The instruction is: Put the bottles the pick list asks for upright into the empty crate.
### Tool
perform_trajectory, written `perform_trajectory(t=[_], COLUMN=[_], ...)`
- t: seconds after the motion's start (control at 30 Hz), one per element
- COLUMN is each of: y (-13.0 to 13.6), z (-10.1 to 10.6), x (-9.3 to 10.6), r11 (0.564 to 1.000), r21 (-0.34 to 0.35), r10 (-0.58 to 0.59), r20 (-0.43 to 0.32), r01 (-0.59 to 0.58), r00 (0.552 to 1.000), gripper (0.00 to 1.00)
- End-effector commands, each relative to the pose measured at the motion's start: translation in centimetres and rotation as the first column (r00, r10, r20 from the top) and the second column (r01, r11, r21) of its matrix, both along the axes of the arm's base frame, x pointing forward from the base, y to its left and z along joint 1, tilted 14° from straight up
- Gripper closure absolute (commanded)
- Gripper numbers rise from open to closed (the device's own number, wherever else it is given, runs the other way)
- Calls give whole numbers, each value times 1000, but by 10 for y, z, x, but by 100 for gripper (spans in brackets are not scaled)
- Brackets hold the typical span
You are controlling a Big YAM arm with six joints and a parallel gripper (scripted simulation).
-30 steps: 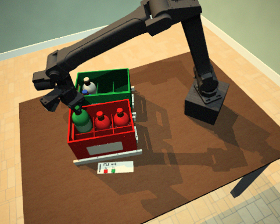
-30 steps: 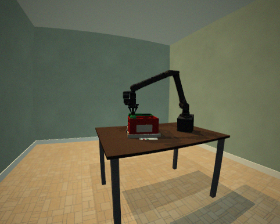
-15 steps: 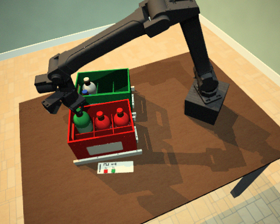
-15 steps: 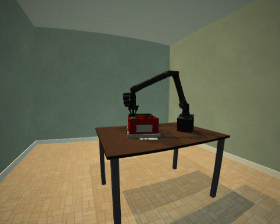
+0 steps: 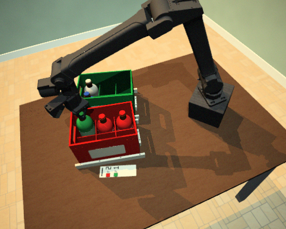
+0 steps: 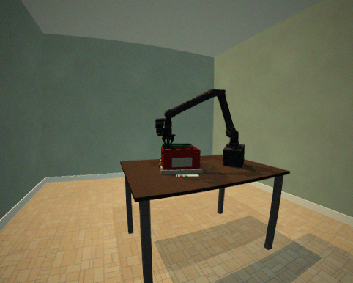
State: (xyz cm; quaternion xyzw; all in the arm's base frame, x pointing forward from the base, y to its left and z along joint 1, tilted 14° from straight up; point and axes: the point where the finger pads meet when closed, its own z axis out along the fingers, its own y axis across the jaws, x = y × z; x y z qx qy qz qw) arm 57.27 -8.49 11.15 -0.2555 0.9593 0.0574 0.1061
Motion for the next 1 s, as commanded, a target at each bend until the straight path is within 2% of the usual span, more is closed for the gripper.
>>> perform_trajectory(t=[0.0, 0.07, 0.2, 0.33, 0.4, 0.43, 0.97], y=[2, 4, 3, 4, 4, 2, 2], z=[33, 22, 32, 19, 19, 38, 28], x=[15, 6, 15, 6, 6, 18, 23], r11=[1000, 1000, 1000, 1000, 1000, 1000, 1000], r21=[-14, -8, -14, -9, -9, -15, -15], r10=[-4, -4, -3, -4, -4, -3, -2], r20=[78, 51, 81, 54, 54, 84, 86], r01=[5, 4, 4, 5, 5, 4, 4], r00=[997, 999, 997, 999, 999, 996, 996], gripper=[100, 100, 100, 100, 100, 100, 100])
